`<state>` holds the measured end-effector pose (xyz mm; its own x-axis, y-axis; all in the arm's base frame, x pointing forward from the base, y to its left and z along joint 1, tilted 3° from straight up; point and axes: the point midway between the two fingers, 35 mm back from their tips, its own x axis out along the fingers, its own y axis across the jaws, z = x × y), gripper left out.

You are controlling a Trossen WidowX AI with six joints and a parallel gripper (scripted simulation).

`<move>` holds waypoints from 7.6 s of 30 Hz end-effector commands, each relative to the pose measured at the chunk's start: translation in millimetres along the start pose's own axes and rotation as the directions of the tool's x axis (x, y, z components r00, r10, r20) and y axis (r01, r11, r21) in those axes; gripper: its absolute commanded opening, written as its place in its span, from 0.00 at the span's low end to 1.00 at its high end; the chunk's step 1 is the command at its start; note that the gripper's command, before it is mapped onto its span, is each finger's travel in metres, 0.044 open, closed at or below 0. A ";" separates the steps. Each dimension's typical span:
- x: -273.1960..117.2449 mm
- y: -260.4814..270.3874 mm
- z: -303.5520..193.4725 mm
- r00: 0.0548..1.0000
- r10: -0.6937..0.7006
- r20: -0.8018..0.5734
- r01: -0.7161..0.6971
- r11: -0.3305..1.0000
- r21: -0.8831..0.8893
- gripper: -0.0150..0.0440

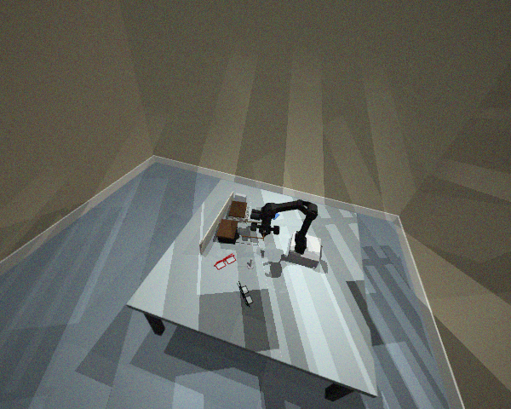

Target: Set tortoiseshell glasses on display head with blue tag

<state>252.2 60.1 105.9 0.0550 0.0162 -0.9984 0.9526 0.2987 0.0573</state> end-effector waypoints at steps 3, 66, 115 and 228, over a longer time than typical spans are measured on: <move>1.0 1.9 5.0 0.999 0.012 -0.032 -0.012 1.000 -0.010 0.25; 53.9 1.6 5.0 0.997 0.069 -0.030 -0.069 0.998 -0.008 0.25; 54.4 54.1 4.2 0.997 0.076 -0.022 -0.077 0.997 -0.009 0.25; 58.4 159.4 2.7 0.996 0.086 -0.021 -0.086 0.996 -0.009 0.25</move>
<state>408.1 106.4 59.4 0.1299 0.0649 -0.9894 0.9408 0.3071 0.1437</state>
